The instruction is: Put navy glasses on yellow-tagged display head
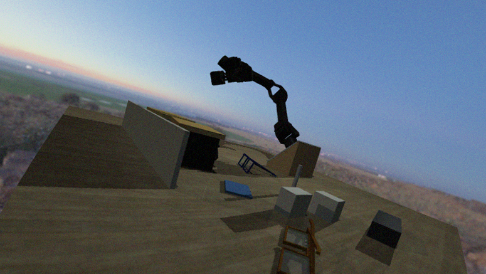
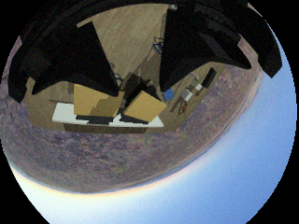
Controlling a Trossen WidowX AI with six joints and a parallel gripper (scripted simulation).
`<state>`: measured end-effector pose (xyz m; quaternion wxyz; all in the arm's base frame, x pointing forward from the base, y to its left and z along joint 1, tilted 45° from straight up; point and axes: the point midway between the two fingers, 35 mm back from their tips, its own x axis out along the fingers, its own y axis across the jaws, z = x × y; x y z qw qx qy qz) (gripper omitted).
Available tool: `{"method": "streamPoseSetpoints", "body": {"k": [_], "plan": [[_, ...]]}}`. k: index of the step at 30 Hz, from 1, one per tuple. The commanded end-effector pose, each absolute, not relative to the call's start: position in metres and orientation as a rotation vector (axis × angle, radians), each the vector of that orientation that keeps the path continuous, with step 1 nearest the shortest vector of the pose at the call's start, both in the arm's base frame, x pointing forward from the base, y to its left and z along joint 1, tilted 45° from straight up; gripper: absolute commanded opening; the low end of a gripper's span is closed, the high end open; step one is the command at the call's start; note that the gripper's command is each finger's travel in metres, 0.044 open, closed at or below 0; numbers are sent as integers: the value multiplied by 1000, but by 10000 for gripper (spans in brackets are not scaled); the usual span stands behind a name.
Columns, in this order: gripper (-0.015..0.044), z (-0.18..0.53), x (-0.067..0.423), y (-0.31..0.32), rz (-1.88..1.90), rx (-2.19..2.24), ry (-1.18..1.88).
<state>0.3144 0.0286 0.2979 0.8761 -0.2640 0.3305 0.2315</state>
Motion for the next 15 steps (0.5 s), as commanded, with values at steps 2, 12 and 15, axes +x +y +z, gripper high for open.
{"method": "streamPoseSetpoints", "body": {"k": [2, 12, 15], "plan": [[200, 211, 328, 35, 472, -621, 984], [200, 58, 295, 34, 394, -1098, 1538], [200, 25, 276, 26, 354, -1366, 1667]]}}
